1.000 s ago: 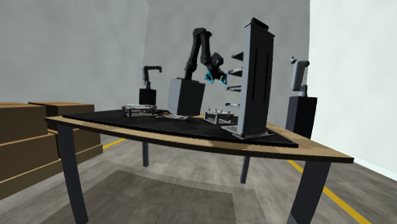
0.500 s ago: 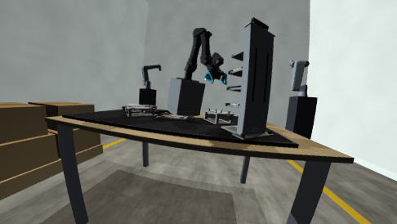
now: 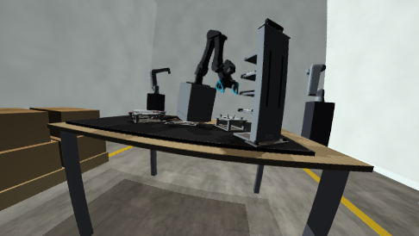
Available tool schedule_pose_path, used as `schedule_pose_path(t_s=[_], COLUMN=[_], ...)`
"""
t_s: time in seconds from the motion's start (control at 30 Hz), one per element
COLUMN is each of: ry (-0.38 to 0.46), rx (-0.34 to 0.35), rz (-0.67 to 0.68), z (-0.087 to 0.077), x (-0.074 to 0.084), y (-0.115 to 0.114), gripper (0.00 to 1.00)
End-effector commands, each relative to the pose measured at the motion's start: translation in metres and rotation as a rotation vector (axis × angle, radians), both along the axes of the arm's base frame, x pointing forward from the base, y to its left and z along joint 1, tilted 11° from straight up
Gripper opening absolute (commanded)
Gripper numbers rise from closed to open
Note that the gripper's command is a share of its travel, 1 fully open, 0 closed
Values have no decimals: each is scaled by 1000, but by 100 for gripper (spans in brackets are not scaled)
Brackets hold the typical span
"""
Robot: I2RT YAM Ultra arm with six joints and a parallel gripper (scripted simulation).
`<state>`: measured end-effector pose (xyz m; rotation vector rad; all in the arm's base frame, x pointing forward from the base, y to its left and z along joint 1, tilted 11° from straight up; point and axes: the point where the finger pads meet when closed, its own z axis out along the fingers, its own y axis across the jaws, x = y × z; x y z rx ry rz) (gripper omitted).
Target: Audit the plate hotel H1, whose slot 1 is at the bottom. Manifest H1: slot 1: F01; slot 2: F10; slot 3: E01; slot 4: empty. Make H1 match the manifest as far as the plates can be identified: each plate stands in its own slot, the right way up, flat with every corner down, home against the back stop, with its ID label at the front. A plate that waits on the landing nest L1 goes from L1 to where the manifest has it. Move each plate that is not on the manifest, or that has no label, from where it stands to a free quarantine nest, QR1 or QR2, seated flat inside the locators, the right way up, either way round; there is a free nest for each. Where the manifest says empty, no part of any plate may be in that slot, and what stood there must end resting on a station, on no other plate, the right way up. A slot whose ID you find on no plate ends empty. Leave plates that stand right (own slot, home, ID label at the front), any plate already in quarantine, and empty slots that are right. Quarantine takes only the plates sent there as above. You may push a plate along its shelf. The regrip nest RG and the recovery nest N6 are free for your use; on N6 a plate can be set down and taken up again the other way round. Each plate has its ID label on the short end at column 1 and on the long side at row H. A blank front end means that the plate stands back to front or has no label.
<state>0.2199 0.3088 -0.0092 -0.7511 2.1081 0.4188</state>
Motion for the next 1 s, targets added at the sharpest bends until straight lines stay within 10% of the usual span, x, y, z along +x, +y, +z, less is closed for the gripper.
schedule_pose_path(t_s=[0.0,0.97], ry=[-24,-24], rx=[43,43], rz=[-2,-2], z=[3,-9], x=[5,22], y=[7,22], gripper=[100,100])
